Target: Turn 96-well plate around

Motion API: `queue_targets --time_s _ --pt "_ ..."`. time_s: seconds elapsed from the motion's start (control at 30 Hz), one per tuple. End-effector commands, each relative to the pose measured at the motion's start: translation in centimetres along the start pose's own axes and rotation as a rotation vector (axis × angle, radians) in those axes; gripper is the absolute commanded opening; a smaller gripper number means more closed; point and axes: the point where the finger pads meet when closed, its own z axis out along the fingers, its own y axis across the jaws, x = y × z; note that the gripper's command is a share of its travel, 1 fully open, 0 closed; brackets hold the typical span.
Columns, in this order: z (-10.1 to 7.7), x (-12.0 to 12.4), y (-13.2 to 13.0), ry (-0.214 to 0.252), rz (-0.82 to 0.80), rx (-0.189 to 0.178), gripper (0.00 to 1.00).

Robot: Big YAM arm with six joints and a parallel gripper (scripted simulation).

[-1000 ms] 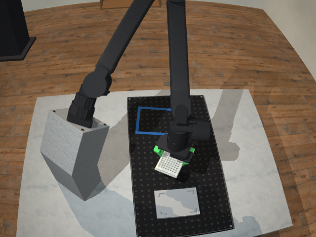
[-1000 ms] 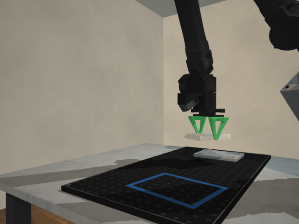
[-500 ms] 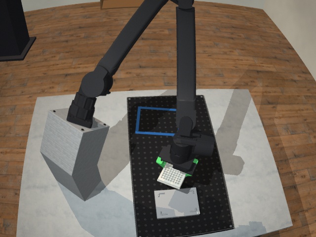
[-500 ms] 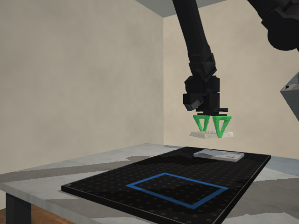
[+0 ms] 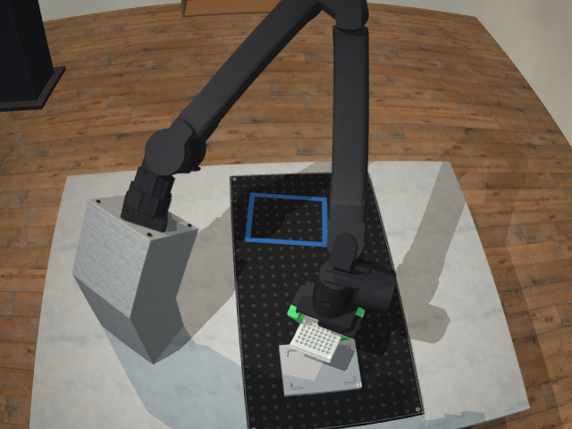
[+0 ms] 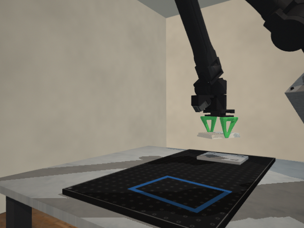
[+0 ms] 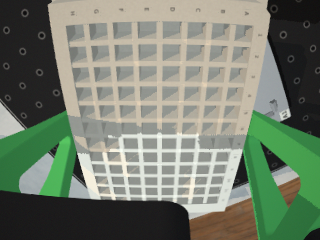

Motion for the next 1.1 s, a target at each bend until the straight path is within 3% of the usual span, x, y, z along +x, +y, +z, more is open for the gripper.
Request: queue_targets --time_s 0.0,0.03,0.07,0.5,0.57,0.6,0.7,1.07 --pt "-0.3 0.6 -0.6 -0.002 -0.015 0.002 0.0" --pt "0.4 0.0 -0.3 -0.005 -0.038 -0.018 0.0" --pt "-0.3 1.1 -0.9 -0.003 -0.016 0.002 0.0" --pt "-0.5 4.9 -3.4 -0.002 -0.016 0.006 0.0" --pt "-0.5 4.9 -3.4 -0.002 -0.016 0.006 0.0" --pt "0.4 4.1 -3.2 -0.005 -0.044 -0.017 0.0" --pt "-0.3 4.4 -2.9 -0.003 -0.033 -0.009 0.0" --pt "-0.4 4.1 -3.0 -0.003 0.346 -0.003 0.0"
